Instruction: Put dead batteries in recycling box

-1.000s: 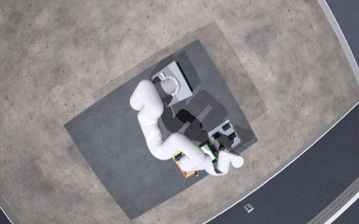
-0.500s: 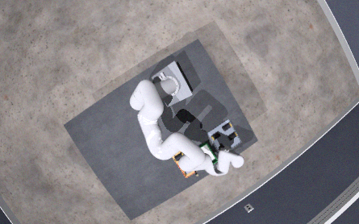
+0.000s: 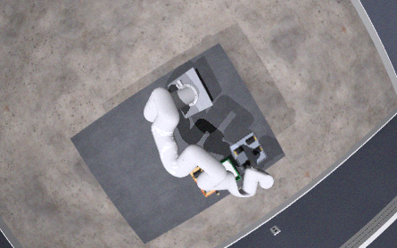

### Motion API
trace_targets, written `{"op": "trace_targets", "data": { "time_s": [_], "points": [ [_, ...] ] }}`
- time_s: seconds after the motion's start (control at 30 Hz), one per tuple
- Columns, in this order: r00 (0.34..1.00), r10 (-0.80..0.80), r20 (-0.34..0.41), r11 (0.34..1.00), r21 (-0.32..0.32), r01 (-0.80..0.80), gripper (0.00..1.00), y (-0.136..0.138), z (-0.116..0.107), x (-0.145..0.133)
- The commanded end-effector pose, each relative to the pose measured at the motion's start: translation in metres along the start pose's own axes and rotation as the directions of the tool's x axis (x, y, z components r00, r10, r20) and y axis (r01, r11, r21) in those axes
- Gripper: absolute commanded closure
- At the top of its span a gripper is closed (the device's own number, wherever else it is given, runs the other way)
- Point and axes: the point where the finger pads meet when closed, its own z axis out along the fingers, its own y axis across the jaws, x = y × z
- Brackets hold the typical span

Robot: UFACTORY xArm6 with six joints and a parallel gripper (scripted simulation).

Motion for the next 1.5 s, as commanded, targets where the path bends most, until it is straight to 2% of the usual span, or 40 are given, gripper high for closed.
{"op": "trace_targets", "data": {
  "time_s": [0.0,0.33,0.4,0.53,0.83,0.97,1.3,1.47],
  "points": [
    [1.0,0.001,0.001,1.0,0.003,-0.001,0.49,-0.001,-0.016,0.0],
    [1.0,0.001,0.001,1.0,0.003,-0.001,0.49,-0.001,-0.019,0.0],
    [1.0,0.001,0.001,1.0,0.003,-0.001,0.49,-0.001,-0.031,0.0],
    [1.0,0.001,0.001,1.0,0.003,-0.001,0.49,-0.001,-0.071,0.0],
    [1.0,0.001,0.001,1.0,0.003,-0.001,0.49,0.002,-0.075,-0.002],
    [1.0,0.001,0.001,1.0,0.003,-0.001,0.49,0.024,-0.075,-0.019],
    [1.0,0.001,0.001,1.0,0.003,-0.001,0.49,0.113,-0.075,-0.093],
    [1.0,0.001,0.001,1.0,0.003,-0.001,0.49,0.121,-0.075,-0.099]
  ]
}}
